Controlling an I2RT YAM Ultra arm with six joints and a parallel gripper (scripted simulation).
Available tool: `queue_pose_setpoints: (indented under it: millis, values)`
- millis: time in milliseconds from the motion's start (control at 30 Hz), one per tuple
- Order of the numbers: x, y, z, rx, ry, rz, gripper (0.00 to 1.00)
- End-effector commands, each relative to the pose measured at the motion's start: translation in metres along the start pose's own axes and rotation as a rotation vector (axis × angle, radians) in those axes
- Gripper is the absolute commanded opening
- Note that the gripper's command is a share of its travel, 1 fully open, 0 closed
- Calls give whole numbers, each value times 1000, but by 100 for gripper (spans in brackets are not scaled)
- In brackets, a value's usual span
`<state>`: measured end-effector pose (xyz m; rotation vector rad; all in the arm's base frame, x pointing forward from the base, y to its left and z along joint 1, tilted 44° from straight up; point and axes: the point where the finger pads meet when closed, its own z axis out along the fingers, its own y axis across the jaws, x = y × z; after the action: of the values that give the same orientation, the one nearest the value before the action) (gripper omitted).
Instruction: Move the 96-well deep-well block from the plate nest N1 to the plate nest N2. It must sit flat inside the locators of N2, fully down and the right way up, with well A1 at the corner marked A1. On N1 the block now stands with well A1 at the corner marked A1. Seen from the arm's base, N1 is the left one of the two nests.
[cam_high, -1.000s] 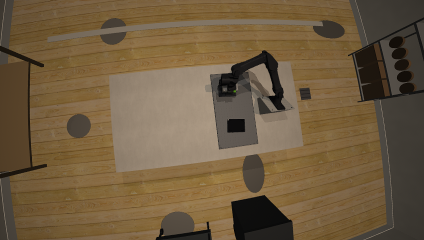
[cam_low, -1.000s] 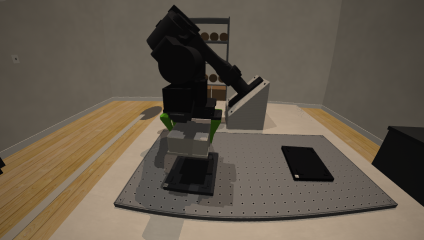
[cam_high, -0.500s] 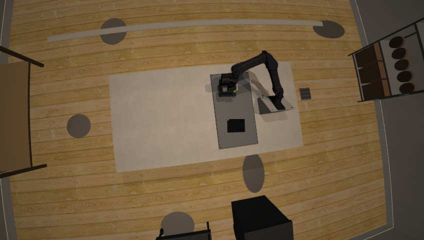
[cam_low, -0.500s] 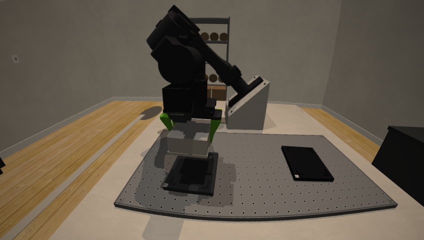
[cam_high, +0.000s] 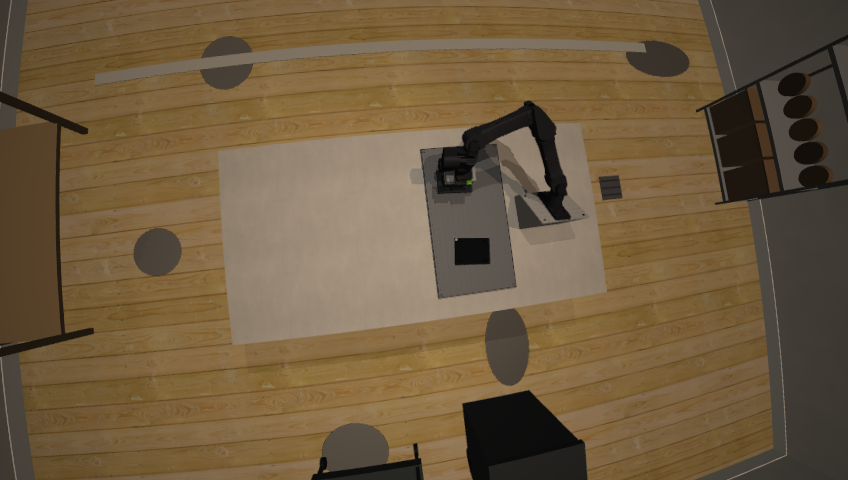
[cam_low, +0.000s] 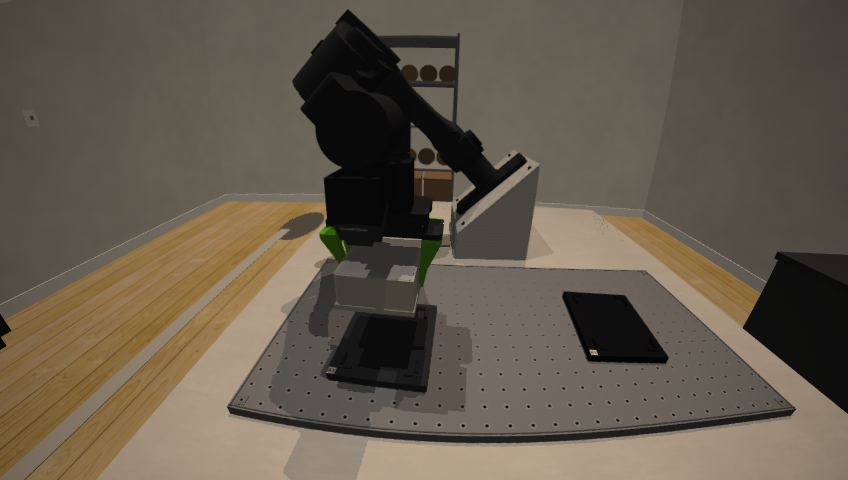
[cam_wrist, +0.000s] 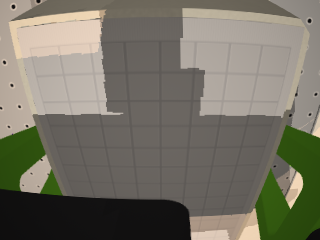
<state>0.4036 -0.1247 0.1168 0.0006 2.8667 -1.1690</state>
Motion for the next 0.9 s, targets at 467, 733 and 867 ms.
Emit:
queue_pose_setpoints:
  millis: [467,733,867]
  values:
    - [-2,-3,-15,-5,-37,5,0]
    - [-3,-4,-15,-5,-38,6,0]
    - [0,-3,-7,-5,-28,7,0]
